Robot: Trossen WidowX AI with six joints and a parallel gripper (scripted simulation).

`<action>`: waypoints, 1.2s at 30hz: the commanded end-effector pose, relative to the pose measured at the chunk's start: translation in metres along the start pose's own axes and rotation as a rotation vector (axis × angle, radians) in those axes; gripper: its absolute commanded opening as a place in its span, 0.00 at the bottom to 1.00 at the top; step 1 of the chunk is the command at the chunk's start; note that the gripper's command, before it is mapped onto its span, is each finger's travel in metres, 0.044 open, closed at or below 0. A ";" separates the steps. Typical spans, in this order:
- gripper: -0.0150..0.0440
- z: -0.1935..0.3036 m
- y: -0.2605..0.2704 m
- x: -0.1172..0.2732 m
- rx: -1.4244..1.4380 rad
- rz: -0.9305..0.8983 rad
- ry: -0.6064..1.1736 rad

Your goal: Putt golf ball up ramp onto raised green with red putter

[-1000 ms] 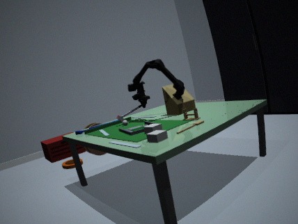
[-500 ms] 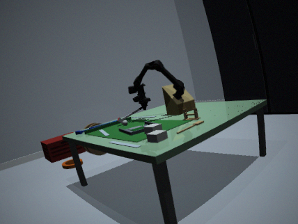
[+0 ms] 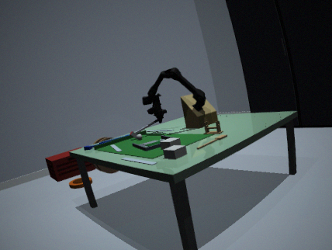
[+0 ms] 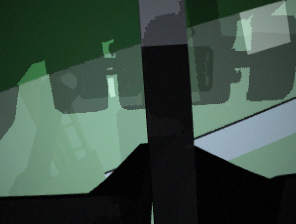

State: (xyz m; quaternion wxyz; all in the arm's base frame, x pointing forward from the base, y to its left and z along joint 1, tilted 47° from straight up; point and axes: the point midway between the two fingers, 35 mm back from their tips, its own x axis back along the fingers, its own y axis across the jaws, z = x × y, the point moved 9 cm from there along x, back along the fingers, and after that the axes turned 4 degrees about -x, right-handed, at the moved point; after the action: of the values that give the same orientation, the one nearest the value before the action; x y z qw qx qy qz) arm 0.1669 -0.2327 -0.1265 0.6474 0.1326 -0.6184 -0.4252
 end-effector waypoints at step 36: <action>0.25 0.006 0.123 0.021 -0.002 -0.002 -0.006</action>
State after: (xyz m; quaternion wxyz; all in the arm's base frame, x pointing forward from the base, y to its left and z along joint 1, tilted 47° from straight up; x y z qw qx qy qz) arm 0.2060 -0.1586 -0.0366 0.6505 0.1344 -0.6121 -0.4291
